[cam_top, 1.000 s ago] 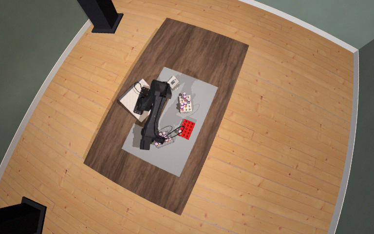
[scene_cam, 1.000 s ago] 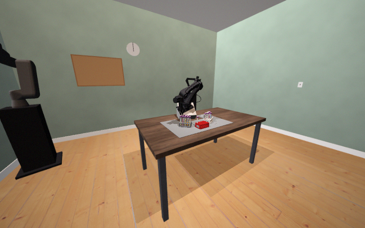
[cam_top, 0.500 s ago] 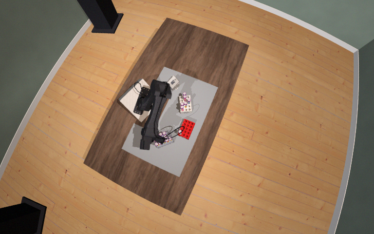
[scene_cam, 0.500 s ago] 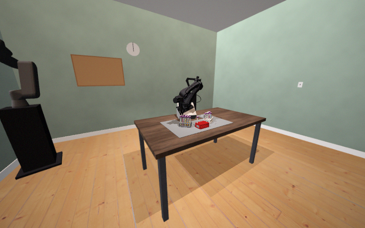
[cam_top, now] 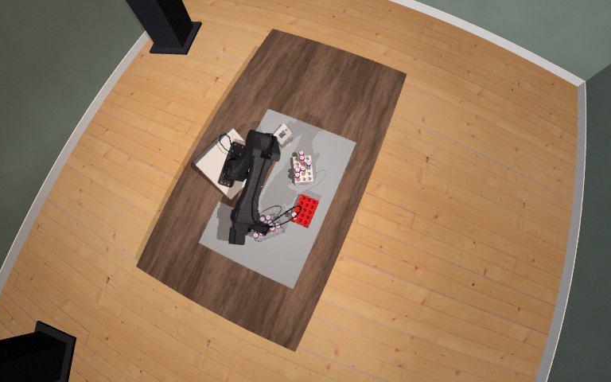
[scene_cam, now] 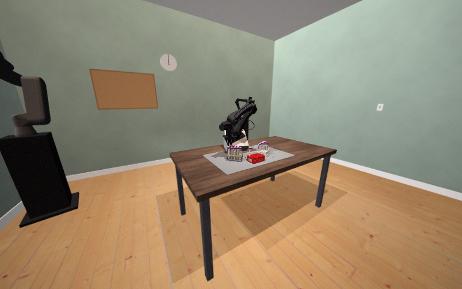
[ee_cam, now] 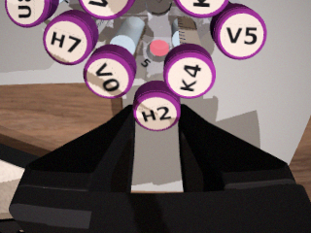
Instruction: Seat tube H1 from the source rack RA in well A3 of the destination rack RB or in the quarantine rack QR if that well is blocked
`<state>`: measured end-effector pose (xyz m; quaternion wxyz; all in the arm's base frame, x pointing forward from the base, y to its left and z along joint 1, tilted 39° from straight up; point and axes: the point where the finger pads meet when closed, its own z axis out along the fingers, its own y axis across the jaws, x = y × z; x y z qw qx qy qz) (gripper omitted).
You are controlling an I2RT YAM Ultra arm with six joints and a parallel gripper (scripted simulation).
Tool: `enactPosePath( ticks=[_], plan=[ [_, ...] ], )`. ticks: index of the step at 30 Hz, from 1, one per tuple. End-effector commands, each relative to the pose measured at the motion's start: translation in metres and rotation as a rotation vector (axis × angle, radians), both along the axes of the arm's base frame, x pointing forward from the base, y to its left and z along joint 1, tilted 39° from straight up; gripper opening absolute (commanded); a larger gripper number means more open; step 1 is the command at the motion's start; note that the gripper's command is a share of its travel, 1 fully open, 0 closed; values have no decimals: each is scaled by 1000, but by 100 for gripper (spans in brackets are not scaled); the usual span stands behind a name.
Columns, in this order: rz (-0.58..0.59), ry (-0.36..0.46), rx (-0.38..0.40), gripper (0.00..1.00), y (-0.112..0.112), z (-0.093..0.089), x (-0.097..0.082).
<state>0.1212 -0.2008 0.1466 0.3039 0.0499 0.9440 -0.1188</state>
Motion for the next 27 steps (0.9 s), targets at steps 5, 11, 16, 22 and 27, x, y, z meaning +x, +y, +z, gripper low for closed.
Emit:
enactPosePath(
  ticks=[5, 11, 16, 22, 27],
  plan=[
    [-8, -2, -29, 24, -7, 3, 0],
    [-8, -2, -29, 30, -7, 3, 0],
    [-8, -2, -29, 30, -7, 3, 0],
    [-8, -2, -29, 30, -7, 3, 0],
    [-9, -9, -47, 30, -7, 15, -4]
  ],
)
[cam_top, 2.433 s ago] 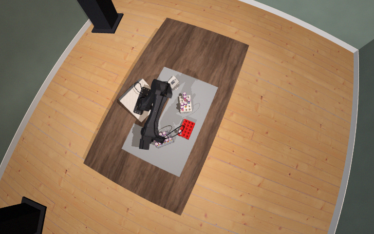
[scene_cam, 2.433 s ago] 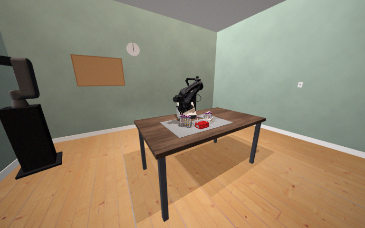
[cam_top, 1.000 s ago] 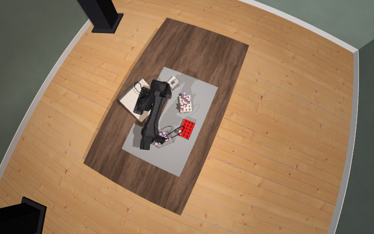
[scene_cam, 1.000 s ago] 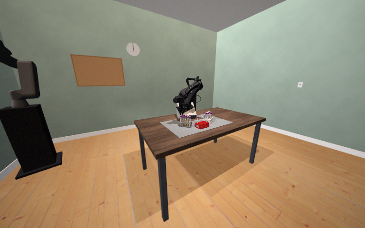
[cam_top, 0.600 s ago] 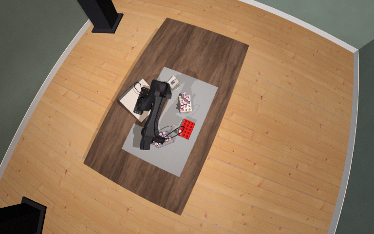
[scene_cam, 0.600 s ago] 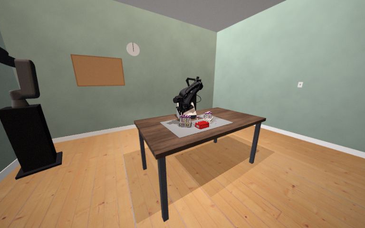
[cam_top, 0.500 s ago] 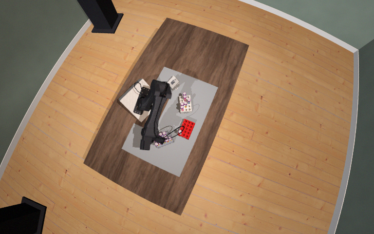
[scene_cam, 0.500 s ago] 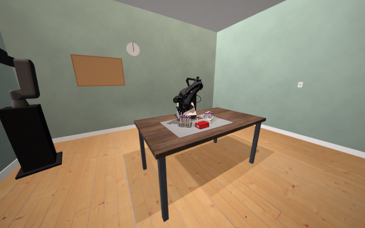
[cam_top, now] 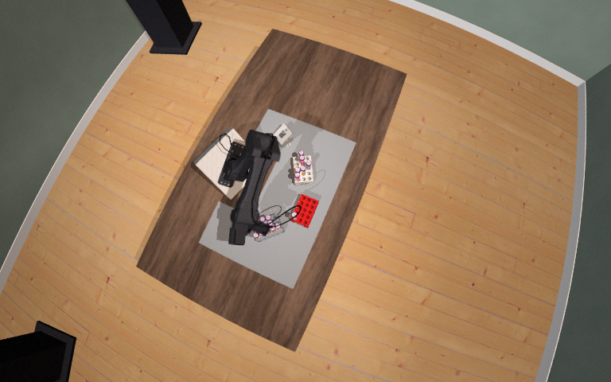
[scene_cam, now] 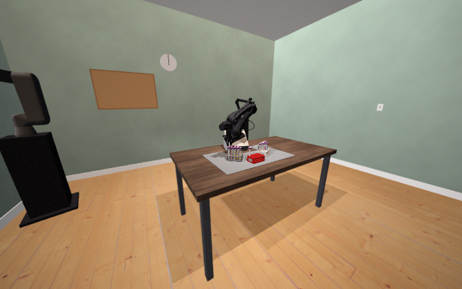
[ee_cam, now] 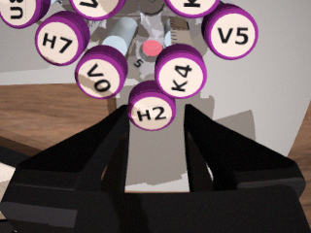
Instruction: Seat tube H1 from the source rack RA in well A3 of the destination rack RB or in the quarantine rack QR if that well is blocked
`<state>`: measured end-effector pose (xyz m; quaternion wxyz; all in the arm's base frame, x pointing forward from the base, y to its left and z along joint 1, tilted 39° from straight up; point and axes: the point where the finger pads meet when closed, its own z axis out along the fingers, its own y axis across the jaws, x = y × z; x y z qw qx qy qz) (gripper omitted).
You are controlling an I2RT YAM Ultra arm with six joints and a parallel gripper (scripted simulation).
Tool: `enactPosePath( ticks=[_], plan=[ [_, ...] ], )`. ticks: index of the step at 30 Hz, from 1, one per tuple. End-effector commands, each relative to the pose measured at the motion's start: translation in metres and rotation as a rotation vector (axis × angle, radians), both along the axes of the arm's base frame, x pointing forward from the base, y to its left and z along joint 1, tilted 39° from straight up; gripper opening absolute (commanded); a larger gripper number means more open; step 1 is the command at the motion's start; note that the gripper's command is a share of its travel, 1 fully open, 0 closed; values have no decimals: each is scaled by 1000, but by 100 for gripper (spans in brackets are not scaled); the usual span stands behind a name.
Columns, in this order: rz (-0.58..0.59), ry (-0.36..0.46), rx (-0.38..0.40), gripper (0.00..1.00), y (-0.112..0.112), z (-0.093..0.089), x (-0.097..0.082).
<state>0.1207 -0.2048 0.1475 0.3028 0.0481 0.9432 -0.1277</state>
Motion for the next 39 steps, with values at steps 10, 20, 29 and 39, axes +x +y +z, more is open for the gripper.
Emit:
enactPosePath(
  ticks=[10, 20, 29, 39],
  plan=[
    [-7, -11, -41, 30, 9, 37, -16],
    [-7, -8, -42, 30, 18, 53, -27],
    [-8, -11, -6, 30, 23, 62, -38],
    [-99, -31, 68, 0, 46, 54, -24]
  ],
)
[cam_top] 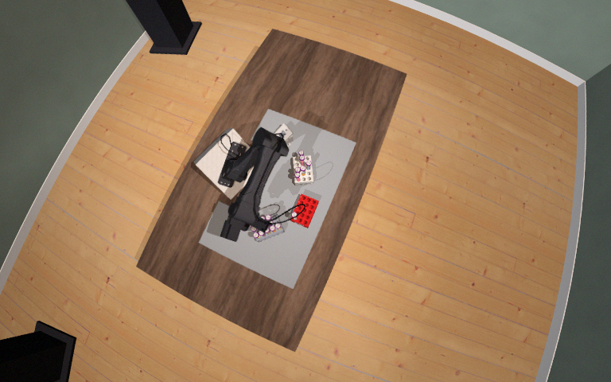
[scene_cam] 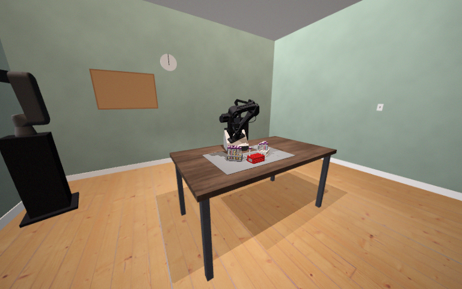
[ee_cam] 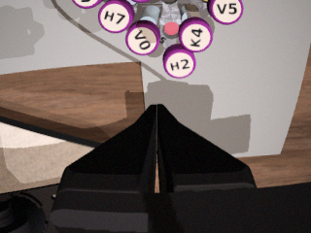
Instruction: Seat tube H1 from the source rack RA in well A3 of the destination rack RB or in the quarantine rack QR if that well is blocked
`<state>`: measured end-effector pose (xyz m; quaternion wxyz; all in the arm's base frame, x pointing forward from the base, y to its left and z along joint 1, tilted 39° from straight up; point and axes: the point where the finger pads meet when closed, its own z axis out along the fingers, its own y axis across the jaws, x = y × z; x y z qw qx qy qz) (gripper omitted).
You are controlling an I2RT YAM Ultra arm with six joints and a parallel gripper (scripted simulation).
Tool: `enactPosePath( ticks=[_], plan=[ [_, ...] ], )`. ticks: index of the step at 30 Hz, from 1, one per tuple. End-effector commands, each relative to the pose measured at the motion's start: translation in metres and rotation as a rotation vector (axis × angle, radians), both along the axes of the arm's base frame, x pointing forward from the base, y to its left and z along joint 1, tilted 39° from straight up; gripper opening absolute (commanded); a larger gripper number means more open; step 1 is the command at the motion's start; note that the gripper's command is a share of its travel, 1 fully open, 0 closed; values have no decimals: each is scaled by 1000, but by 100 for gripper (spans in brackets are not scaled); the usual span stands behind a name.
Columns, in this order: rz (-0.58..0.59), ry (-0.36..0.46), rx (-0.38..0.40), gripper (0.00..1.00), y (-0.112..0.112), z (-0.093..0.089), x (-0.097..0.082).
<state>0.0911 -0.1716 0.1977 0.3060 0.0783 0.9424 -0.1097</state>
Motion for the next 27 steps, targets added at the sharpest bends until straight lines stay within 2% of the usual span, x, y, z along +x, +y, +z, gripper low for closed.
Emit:
enactPosePath(
  ticks=[1, 10, 11, 13, 15, 17, 19, 21, 23, 25, 27],
  plan=[
    [-54, -14, -10, 0, 10, 8, 8],
    [-55, -18, -7, 0, 28, 8, 23],
    [-54, -24, -35, 0, 28, 17, 25],
    [-55, -19, -2, 0, 36, 6, 29],
    [-55, -20, -2, 0, 41, 6, 33],
    [-55, -29, -23, 0, 44, 14, 38],
    [-55, -23, -2, 0, 51, 7, 42],
    [-56, -24, -2, 0, 56, 7, 46],
    [-55, -40, -23, 0, 59, 17, 51],
    [-56, -28, -2, 0, 66, 8, 54],
    [-56, -28, -2, 0, 66, 8, 54]
  ],
)
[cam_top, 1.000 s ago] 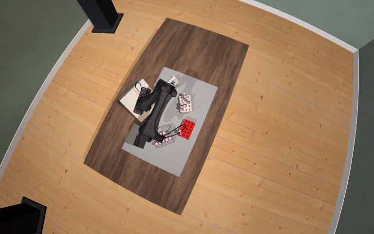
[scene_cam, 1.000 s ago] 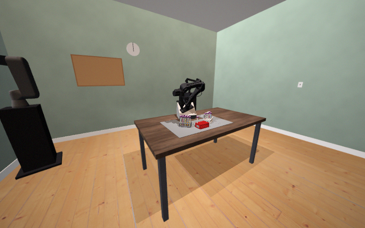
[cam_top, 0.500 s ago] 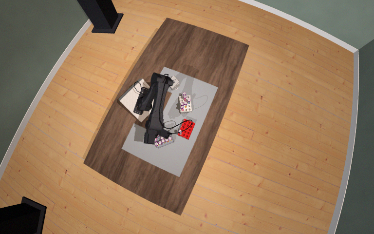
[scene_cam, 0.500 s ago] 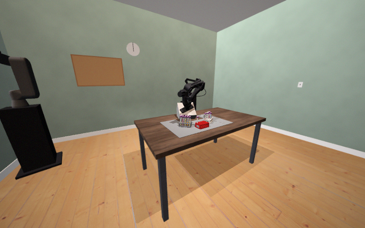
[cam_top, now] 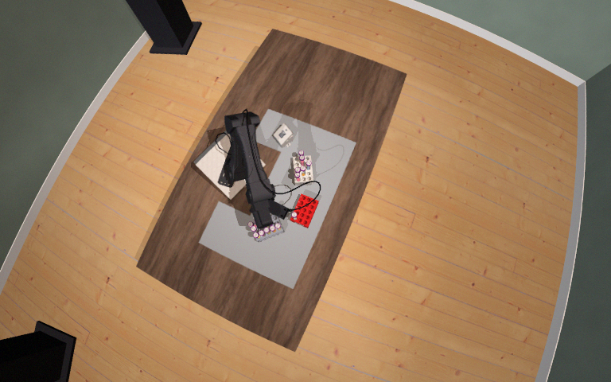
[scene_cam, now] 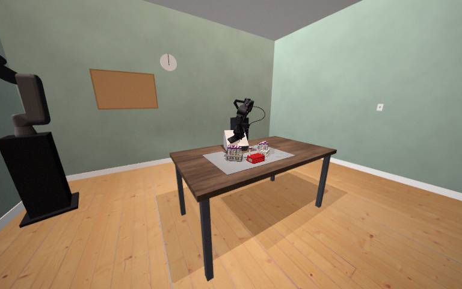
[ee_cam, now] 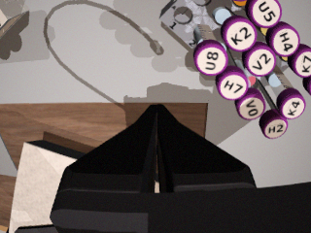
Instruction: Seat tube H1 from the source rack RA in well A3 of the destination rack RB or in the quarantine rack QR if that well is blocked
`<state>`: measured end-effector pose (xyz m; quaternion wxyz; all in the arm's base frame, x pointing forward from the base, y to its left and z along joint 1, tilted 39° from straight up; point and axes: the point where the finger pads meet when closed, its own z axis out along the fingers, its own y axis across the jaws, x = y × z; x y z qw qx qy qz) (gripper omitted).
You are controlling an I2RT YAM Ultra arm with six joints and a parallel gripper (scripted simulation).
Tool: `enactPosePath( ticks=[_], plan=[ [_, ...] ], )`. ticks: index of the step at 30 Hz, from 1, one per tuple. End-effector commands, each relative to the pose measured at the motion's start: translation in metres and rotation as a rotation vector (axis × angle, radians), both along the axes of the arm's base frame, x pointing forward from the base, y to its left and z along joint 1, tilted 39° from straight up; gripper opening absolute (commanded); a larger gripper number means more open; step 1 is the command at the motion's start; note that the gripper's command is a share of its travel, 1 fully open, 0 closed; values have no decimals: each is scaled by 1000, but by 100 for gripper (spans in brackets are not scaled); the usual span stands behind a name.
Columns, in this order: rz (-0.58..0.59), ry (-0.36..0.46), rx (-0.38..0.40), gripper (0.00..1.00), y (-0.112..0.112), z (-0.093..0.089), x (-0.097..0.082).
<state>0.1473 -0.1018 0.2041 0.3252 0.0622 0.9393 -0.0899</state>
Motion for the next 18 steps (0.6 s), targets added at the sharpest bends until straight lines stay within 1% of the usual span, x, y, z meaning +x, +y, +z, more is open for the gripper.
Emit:
enactPosePath(
  ticks=[1, 3, 7, 10, 12, 15, 17, 18],
  plan=[
    [-103, -20, -54, 0, -4, 17, 2],
    [-103, -24, -51, 0, 2, 18, 6],
    [-103, -16, -33, 0, 13, 11, 14],
    [-103, -20, -28, 0, 21, 12, 21],
    [-103, 5, -17, 0, 24, 9, 29],
    [-103, -6, -17, 0, 33, 13, 36],
    [-103, -6, -17, 0, 33, 13, 36],
    [-103, 20, -12, 0, 36, 9, 34]
  ],
)
